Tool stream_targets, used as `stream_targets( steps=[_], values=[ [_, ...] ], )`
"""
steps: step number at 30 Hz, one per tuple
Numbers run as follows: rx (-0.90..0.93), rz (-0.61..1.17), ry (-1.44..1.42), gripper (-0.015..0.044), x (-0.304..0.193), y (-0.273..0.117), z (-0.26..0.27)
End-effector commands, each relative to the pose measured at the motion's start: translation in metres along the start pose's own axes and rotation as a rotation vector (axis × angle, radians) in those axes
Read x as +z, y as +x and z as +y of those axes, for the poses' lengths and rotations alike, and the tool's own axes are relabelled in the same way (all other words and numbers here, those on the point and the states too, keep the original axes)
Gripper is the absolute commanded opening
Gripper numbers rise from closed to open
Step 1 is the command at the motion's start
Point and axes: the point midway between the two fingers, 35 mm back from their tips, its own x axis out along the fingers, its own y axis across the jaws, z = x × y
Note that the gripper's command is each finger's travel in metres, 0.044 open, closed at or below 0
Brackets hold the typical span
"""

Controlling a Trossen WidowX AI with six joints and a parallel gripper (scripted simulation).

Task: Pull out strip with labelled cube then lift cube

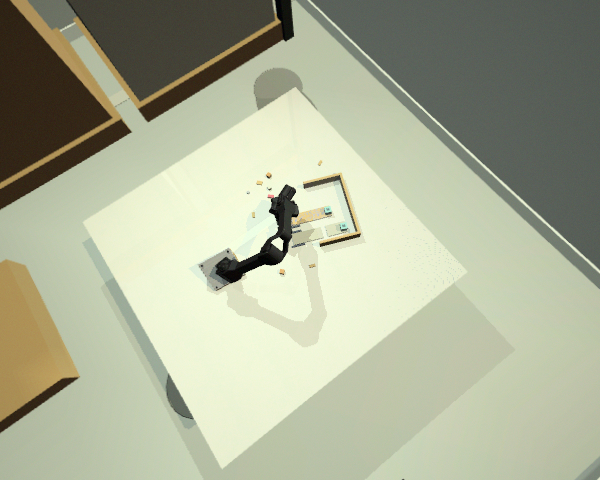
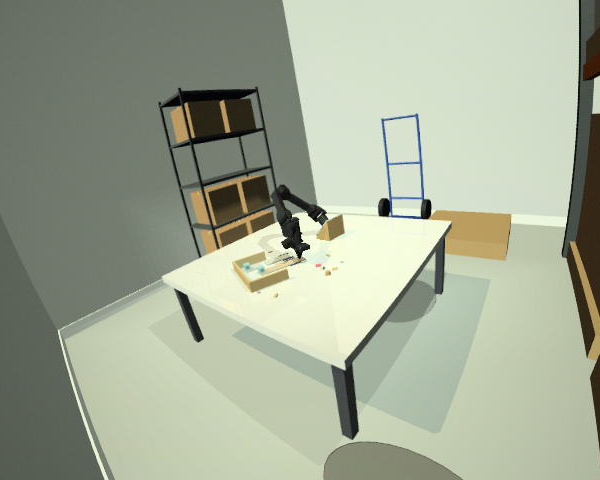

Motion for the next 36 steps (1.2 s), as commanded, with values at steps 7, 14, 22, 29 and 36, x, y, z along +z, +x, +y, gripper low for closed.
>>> stream_targets(
  steps=[7,14,22,29,36],
  values=[
    [-0.002,0.021,-0.005,0.0,-0.021,0.004,-0.002],
    [-0.002,0.022,-0.005,0.0,-0.032,0.004,-0.001],
    [-0.002,0.022,-0.005,0.0,-0.044,0.004,-0.001],
    [-0.002,0.022,-0.006,0.0,-0.055,0.004,-0.001],
    [-0.002,0.023,-0.006,0.0,-0.066,0.003,-0.001]
  ],
)
